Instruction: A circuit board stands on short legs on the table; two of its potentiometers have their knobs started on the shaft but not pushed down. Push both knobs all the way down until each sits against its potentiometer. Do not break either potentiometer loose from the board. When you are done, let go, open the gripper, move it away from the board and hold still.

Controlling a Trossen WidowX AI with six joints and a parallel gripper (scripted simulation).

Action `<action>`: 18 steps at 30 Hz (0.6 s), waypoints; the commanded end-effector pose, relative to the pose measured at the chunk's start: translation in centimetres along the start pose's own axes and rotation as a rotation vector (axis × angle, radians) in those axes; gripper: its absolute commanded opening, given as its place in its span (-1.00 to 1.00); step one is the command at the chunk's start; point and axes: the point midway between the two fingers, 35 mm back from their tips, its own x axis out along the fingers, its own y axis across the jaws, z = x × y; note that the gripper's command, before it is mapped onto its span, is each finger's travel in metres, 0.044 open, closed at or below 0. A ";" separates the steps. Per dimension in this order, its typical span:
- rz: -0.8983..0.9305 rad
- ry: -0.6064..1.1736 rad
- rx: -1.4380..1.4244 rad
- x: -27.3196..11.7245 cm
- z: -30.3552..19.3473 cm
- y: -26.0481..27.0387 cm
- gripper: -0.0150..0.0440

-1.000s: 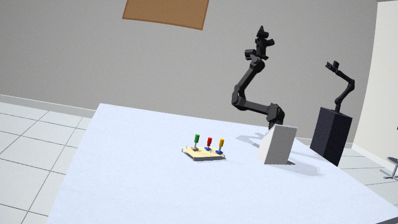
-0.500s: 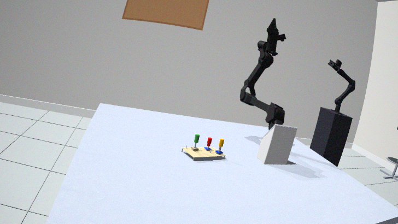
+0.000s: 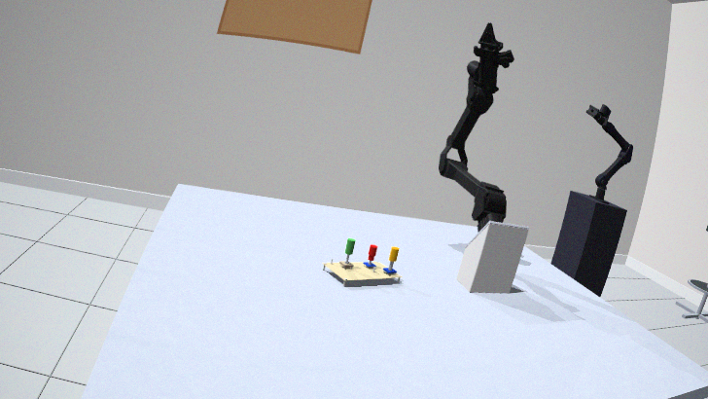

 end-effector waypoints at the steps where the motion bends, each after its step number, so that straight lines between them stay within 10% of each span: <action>1: 0.090 0.008 -0.036 1.2 0.3 2.9 -0.49; 18: 0.537 0.067 -0.179 3.2 -1.4 17.0 -0.49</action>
